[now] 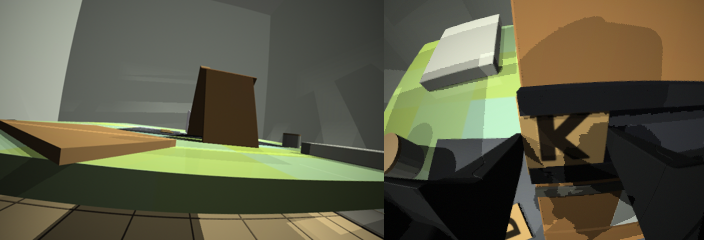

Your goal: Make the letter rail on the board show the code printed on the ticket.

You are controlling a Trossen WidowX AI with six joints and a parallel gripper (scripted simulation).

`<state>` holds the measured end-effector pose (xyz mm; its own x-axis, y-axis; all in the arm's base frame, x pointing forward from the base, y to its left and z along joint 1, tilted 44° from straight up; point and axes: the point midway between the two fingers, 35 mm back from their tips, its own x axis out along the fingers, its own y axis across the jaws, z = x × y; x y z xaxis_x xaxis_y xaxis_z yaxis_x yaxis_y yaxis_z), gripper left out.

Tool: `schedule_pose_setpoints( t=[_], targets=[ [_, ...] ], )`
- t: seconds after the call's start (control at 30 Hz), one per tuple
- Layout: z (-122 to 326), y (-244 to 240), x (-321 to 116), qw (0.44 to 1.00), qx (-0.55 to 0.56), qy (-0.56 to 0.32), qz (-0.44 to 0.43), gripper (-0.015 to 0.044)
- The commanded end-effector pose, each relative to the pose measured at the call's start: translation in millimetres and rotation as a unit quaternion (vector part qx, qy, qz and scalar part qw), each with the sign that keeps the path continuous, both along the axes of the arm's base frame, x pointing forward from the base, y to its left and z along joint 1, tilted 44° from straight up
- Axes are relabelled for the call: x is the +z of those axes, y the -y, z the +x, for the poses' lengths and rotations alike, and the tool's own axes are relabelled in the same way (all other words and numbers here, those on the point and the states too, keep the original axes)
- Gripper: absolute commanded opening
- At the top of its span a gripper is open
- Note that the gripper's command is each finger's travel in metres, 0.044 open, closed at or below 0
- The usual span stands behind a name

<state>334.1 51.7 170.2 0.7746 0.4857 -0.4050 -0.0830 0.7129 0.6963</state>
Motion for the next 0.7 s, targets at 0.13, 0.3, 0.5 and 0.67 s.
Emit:
schedule_pose_setpoints(
  t=[0.13, 0.3, 0.5, 0.67],
  targets=[
    [0, 4, -7, 1.000, 0.002, -0.001, -0.001, 0.0000],
    [0, 6, -10, 1.000, 0.002, -0.001, -0.001, 0.0000],
    [0, 9, -14, 1.000, 0.002, -0.001, -0.001, 0.0000],
    [0, 12, -17, 1.000, 0.002, -0.001, -0.001, 0.0000]
  ],
)
